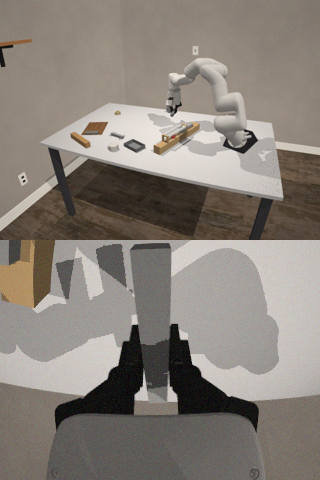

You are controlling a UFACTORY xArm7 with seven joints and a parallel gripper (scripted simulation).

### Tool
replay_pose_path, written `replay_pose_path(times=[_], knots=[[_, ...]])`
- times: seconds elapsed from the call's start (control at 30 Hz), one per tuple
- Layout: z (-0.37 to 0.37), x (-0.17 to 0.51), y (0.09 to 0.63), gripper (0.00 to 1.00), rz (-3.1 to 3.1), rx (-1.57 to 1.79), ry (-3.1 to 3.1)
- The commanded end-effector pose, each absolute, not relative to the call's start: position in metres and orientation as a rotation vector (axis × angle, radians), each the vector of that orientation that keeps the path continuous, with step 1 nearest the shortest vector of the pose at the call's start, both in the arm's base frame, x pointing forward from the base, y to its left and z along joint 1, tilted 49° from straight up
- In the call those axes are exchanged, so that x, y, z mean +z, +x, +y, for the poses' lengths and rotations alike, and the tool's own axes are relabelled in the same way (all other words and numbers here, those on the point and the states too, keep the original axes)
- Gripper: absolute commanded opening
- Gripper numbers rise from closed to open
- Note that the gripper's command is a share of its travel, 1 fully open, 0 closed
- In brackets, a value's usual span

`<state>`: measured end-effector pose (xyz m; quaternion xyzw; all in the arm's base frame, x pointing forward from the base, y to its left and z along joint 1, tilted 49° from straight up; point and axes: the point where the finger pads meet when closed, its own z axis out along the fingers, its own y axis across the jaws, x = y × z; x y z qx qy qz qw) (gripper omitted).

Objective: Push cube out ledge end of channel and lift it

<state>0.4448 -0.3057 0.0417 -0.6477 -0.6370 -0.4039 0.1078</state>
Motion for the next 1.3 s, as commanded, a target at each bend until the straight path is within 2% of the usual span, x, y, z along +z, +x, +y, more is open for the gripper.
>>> replay_pose_path(times=[0.0, 0.37, 0.43, 0.5, 0.67, 0.93, 1.27], knots=[[-0.319, 0.055, 0.437, 0.0, -1.874, -1.189, -1.907], [-0.319, 0.054, 0.436, 0.0, -1.871, -1.188, -1.909], [-0.318, 0.046, 0.415, 0.0, -1.817, -1.166, -1.944], [-0.313, 0.027, 0.37, 0.0, -1.68, -1.12, -2.023], [-0.297, 0.013, 0.331, 0.0, -1.368, -1.05, -2.154], [-0.27, -0.02, 0.27, 0.0, -1.358, -1.043, -2.16], [-0.251, -0.041, 0.282, 0.0, -1.358, -1.043, -2.16]])
